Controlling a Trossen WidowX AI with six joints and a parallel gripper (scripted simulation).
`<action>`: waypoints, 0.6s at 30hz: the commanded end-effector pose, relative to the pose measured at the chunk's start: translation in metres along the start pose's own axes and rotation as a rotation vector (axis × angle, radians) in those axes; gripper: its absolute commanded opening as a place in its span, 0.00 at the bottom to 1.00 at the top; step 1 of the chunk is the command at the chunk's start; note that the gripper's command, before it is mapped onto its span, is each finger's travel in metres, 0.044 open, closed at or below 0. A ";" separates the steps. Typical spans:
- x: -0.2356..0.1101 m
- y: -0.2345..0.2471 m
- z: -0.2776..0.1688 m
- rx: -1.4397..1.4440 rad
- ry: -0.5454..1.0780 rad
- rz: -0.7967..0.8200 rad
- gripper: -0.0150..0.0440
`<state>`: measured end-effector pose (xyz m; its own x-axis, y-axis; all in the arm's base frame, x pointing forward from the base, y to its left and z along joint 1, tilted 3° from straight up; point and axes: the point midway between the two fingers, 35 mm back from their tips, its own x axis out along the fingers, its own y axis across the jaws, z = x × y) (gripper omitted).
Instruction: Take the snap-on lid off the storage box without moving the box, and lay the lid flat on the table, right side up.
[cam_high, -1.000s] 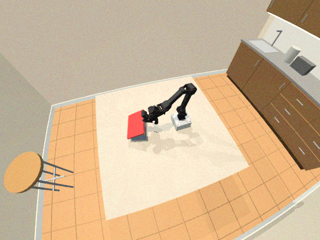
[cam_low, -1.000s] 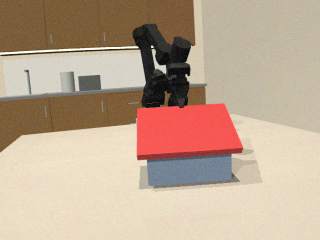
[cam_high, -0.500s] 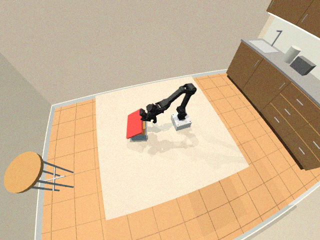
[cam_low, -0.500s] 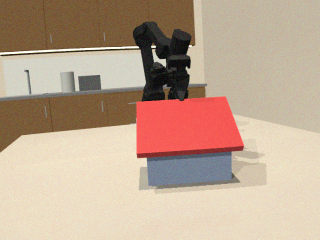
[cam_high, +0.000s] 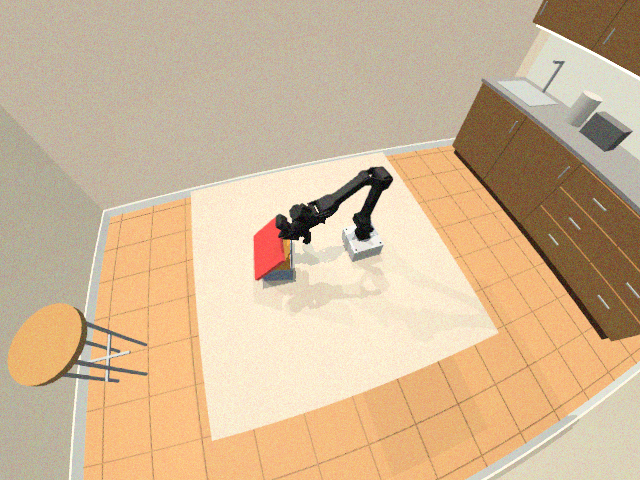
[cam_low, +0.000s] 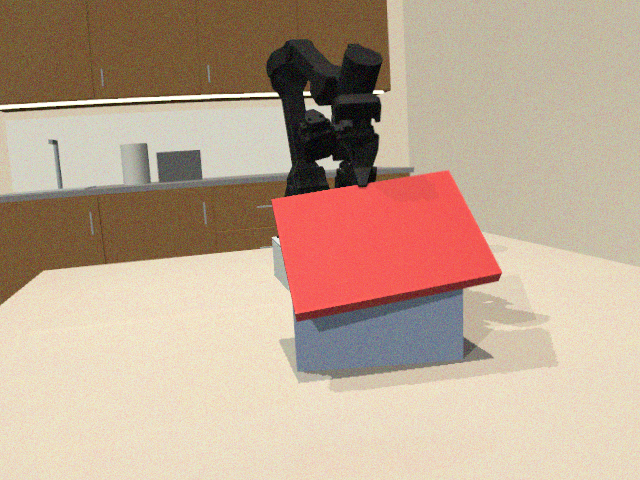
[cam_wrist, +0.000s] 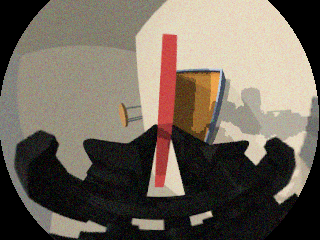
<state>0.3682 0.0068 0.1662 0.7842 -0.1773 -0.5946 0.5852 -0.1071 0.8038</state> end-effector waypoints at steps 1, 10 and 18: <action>-0.001 0.009 -0.002 -0.004 0.008 0.004 0.25; -0.009 0.018 -0.002 -0.004 0.008 0.004 0.25; -0.015 0.025 -0.002 -0.004 0.008 0.004 0.25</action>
<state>0.3709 0.0080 0.1849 0.7768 -0.1732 -0.6055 0.5969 -0.1042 0.7955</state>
